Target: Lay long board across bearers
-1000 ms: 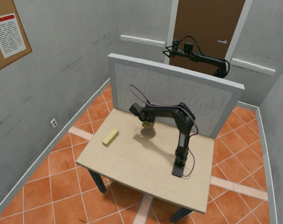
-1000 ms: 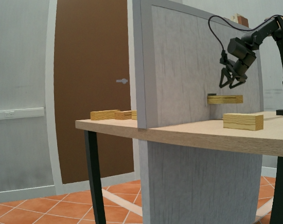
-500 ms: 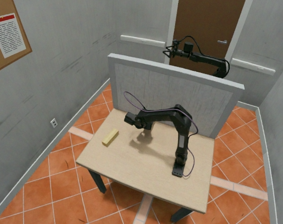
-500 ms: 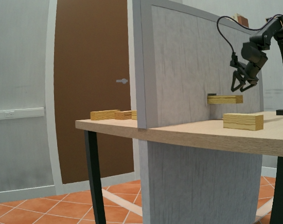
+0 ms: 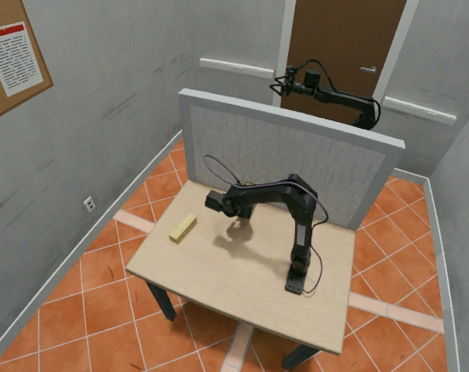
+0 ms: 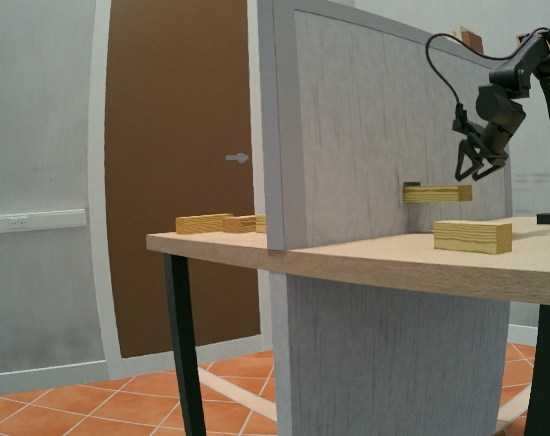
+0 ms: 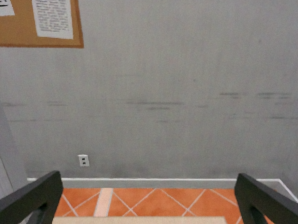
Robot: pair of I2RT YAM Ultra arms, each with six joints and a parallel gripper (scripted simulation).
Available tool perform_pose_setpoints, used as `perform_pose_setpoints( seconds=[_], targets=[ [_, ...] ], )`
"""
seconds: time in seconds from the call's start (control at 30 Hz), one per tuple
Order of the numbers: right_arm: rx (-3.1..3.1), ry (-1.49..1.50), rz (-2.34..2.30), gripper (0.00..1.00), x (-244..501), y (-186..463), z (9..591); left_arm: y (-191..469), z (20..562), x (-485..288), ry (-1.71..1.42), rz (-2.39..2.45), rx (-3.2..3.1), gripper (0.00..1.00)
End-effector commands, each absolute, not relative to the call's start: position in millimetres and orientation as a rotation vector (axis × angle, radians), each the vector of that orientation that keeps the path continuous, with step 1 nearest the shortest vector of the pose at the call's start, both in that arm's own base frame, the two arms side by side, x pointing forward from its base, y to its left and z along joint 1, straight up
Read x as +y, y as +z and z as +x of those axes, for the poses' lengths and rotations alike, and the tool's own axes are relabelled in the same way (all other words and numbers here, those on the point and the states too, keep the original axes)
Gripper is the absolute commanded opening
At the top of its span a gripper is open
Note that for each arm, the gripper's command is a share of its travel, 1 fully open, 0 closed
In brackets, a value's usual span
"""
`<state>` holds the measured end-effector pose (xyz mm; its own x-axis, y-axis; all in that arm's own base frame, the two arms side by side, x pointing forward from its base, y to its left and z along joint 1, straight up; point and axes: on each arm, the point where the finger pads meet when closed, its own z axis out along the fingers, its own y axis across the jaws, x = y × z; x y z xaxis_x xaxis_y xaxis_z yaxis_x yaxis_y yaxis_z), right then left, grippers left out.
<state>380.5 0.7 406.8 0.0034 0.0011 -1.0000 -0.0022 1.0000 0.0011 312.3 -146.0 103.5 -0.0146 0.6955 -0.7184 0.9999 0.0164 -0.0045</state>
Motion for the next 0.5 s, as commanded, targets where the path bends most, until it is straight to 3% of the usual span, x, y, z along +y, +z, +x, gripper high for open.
perform_pose_setpoints(
  seconds=[0.0,0.1,0.17,0.47],
  targets=[
    [1.504,0.018,-0.012,1.00,5.6,432.5,380.7,104.9,302.7,-152.3,-0.759,1.734,1.750,0.76],
    [1.504,0.018,-0.012,1.00,5.6,432.5,380.7,119.8,331.6,-159.1,-0.677,1.725,1.695,0.76],
    [1.504,0.018,-0.012,1.00,5.6,432.5,380.7,96.0,308.3,-159.5,-0.749,1.725,1.753,0.76],
    [1.504,0.018,-0.012,1.00,5.6,432.5,380.7,83.0,311.7,-169.1,-0.742,1.729,1.763,0.76]
  ],
)
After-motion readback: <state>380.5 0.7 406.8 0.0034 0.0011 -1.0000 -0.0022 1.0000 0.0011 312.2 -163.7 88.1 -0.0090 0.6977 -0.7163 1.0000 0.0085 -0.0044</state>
